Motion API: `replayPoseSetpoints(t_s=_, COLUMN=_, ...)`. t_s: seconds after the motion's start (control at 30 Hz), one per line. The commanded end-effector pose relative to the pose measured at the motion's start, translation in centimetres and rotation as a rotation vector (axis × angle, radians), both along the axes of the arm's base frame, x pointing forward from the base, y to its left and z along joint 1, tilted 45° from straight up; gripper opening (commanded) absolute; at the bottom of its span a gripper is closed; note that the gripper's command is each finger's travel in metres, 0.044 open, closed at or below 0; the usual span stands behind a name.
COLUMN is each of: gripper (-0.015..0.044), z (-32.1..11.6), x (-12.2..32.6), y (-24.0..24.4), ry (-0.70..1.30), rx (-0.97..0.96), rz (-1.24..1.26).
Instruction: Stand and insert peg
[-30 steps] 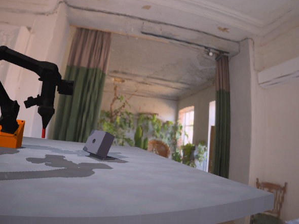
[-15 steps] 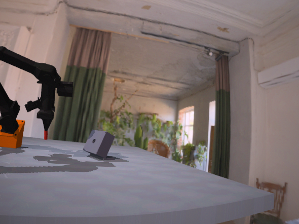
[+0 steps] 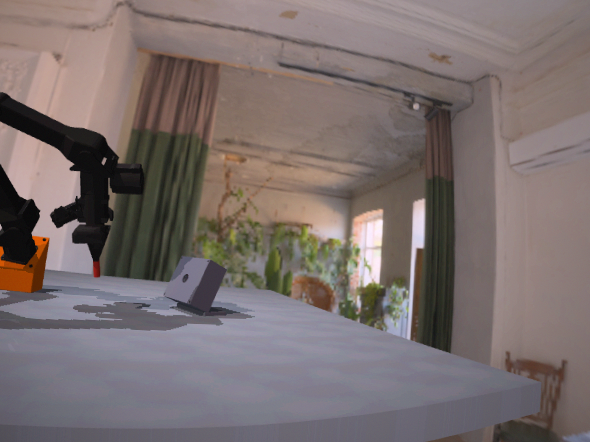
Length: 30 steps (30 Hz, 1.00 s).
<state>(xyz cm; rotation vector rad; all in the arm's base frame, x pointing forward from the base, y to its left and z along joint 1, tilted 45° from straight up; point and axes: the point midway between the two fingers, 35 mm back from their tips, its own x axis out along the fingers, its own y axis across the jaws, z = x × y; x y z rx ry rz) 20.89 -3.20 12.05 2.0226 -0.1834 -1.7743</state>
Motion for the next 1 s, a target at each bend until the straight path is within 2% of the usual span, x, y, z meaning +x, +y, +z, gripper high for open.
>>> replayPoseSetpoints(t_s=0.0, gripper=0.0000, z=-0.2, x=0.2, y=0.1, ry=-0.019, rx=0.036, rz=-0.002)
replayPoseSetpoints(t_s=0.97, gripper=0.0000, z=-0.8, x=2.5, y=0.2, ry=-0.185, rx=0.239, rz=-0.014)
